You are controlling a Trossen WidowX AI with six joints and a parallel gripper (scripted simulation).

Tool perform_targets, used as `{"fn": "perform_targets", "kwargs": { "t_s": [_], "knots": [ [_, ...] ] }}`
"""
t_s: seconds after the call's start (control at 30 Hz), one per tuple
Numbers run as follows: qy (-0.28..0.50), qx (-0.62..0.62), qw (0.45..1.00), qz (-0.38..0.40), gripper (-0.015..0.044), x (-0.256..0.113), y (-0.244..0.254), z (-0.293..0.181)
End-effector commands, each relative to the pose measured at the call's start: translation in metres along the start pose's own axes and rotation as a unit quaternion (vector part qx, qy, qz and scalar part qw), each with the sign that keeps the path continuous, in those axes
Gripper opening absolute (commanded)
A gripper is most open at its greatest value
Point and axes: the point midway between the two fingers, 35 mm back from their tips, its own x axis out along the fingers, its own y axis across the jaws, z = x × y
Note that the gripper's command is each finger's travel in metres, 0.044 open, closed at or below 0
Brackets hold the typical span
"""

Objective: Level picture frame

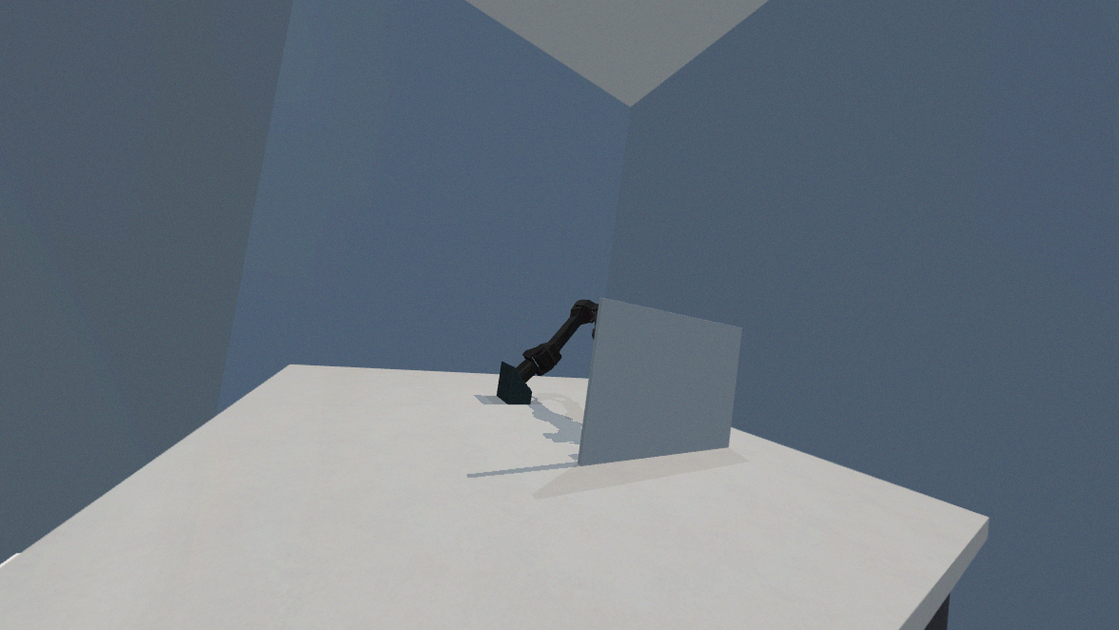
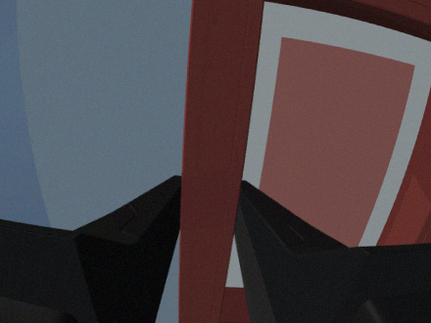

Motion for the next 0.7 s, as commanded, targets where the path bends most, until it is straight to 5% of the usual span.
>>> {"fn": "perform_targets", "kwargs": {
  "t_s": [0.0, 0.17, 0.5, 0.67],
  "knots": [
    [0.000, -0.014, 1.000, 0.000, 0.0000, 0.0000, -0.0004, -0.0002],
    [0.000, -0.027, 1.000, 0.000, 0.0000, 0.0000, -0.0007, -0.0003],
    [0.000, -0.016, 1.000, 0.000, 0.0260, 0.0000, -0.0003, -0.0001],
    [0.000, -0.007, 1.000, 0.000, 0.0260, -0.0063, 0.0004, -0.0015]
  ]
}}
